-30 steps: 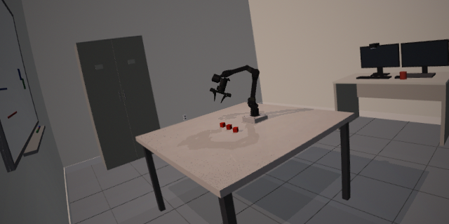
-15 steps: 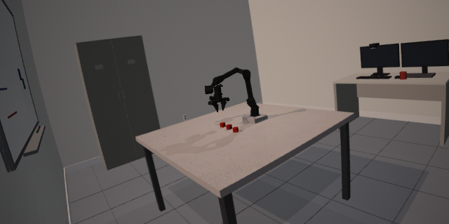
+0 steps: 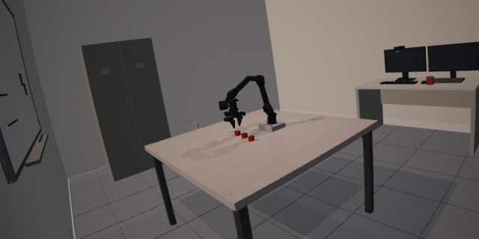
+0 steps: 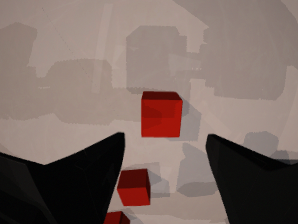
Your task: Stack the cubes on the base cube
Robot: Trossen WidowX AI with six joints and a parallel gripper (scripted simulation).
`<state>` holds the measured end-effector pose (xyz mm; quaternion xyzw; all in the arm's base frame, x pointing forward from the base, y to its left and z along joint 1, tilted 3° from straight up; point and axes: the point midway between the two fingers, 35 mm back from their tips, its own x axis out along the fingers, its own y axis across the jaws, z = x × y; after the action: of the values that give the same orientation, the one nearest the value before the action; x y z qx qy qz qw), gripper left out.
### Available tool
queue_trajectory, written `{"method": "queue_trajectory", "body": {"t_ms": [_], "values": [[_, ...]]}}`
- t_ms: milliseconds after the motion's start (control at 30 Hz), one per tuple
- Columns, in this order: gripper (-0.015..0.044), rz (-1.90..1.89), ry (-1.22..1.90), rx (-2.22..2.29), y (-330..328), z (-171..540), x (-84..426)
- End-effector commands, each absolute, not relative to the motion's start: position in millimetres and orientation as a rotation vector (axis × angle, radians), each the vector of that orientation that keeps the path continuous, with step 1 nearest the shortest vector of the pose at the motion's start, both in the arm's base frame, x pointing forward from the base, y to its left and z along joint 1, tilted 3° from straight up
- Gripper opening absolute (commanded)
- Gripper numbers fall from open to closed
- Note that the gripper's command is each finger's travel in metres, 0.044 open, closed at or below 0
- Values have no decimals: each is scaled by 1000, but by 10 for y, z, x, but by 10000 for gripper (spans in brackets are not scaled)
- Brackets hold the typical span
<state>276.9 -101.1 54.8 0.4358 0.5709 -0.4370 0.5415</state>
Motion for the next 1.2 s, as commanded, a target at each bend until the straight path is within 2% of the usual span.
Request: {"method": "queue_trajectory", "body": {"t_ms": [0, 933, 1133, 1167], "values": [[265, -1031, 1345, 1030, -1017, 501, 2774], [265, -1031, 1345, 1030, -1008, 48, 2760], [107, -1031, 1345, 1030, -1008, 48, 2760], [105, -1031, 1345, 1030, -1008, 48, 2760]]}}
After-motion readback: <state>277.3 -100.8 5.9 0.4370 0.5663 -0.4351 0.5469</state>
